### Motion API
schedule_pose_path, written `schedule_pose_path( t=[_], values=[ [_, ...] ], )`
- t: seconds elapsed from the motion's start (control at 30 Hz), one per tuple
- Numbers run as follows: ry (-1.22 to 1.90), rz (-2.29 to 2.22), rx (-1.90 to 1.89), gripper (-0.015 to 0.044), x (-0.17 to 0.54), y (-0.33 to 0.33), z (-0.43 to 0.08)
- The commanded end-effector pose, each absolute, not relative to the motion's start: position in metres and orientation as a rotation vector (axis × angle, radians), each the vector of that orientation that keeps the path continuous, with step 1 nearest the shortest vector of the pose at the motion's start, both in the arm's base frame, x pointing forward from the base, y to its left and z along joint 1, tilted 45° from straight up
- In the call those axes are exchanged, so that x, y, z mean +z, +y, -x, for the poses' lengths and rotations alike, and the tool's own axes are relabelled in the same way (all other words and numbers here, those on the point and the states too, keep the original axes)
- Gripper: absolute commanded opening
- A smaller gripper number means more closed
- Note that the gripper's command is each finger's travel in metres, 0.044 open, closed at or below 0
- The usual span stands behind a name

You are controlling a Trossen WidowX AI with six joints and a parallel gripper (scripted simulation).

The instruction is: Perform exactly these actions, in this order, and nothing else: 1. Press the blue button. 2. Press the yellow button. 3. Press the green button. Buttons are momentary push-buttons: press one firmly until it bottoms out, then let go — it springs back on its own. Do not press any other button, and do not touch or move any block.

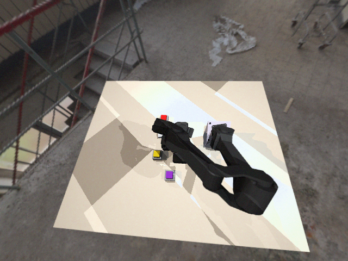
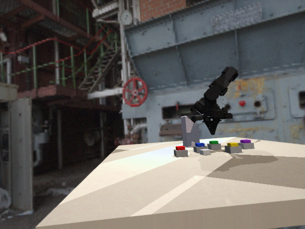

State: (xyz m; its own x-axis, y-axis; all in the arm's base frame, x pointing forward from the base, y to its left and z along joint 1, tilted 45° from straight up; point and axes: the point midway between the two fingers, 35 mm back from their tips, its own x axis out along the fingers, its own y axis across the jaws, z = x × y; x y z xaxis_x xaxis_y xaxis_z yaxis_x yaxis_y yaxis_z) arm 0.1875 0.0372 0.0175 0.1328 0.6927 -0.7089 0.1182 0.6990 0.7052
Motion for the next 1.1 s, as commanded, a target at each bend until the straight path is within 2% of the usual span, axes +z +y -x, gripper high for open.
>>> schedule_pose_path(
  t=[0.0,1.07],
  values=[
    [1.4,-0.741,0.474,0.002,0.014,0.042,-0.187],
    [1.4,-0.743,0.476,0.002,-0.009,0.065,-0.191]
  ],
)
